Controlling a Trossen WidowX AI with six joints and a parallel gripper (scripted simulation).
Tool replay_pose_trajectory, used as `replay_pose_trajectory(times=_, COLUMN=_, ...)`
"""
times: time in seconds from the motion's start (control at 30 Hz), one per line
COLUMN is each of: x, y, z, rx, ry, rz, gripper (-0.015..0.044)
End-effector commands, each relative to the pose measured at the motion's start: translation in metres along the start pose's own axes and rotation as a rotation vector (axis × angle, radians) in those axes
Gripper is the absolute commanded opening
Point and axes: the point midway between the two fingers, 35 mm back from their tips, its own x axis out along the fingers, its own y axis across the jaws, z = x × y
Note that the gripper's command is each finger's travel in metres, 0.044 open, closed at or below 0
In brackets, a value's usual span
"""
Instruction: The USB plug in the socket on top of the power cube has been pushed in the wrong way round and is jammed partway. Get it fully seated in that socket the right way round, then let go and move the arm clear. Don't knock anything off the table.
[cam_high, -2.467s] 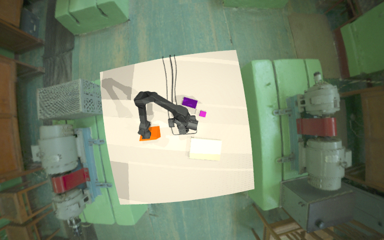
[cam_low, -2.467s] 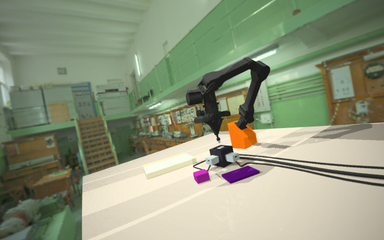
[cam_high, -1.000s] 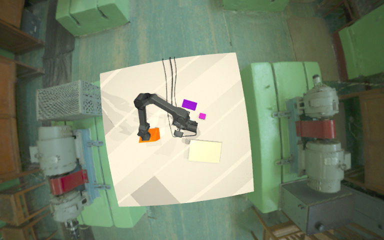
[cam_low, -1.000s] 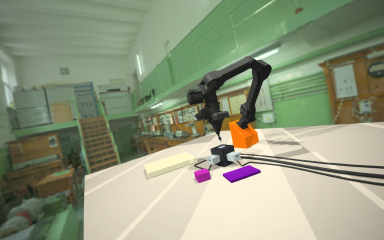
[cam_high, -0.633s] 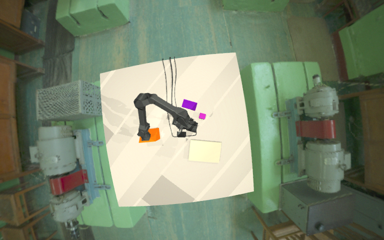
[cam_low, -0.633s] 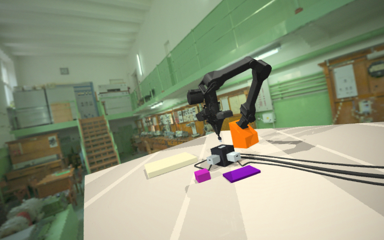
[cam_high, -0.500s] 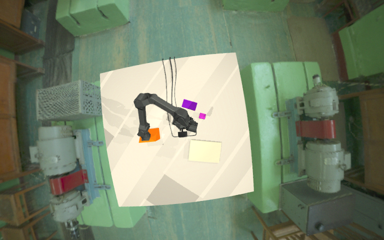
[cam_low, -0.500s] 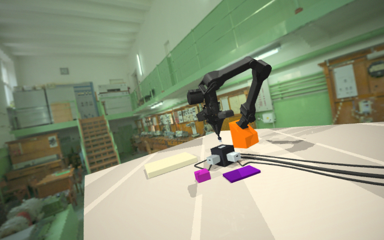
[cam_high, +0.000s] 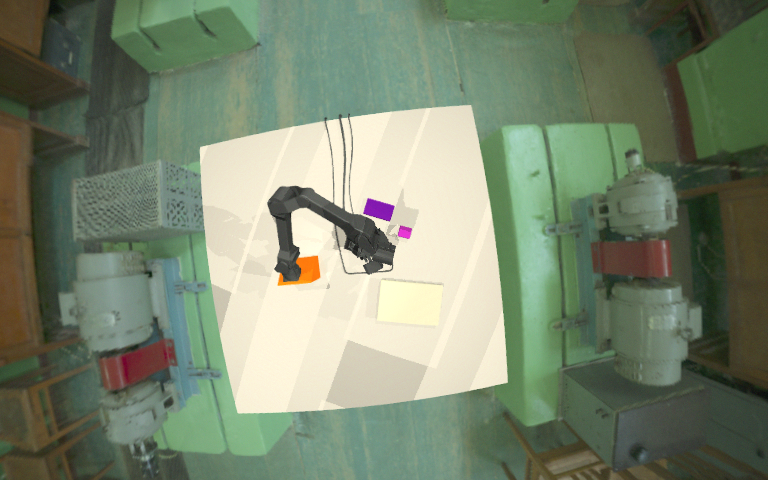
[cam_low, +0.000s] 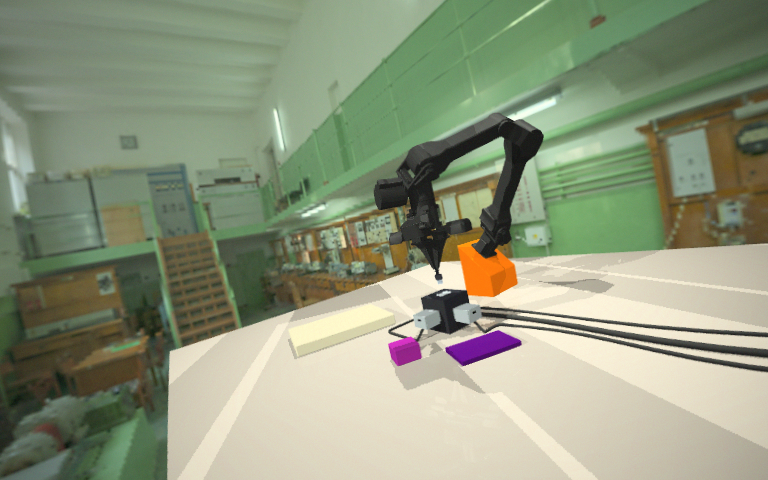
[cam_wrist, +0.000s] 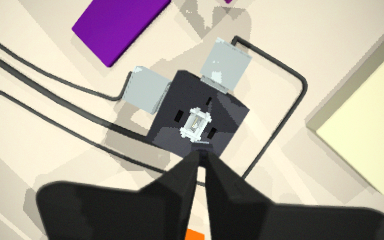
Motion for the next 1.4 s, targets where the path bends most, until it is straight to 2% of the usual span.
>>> replay_pose_trajectory(times=0.0, x=0.0003, y=0.0000, z=-0.0002, rx=-0.088, ry=0.000, rz=0.000, gripper=0.0000)
replay_pose_trajectory(times=1.37, x=0.0003, y=0.0000, z=-0.0002, rx=-1.143, ry=0.000, rz=0.000, gripper=0.0000)
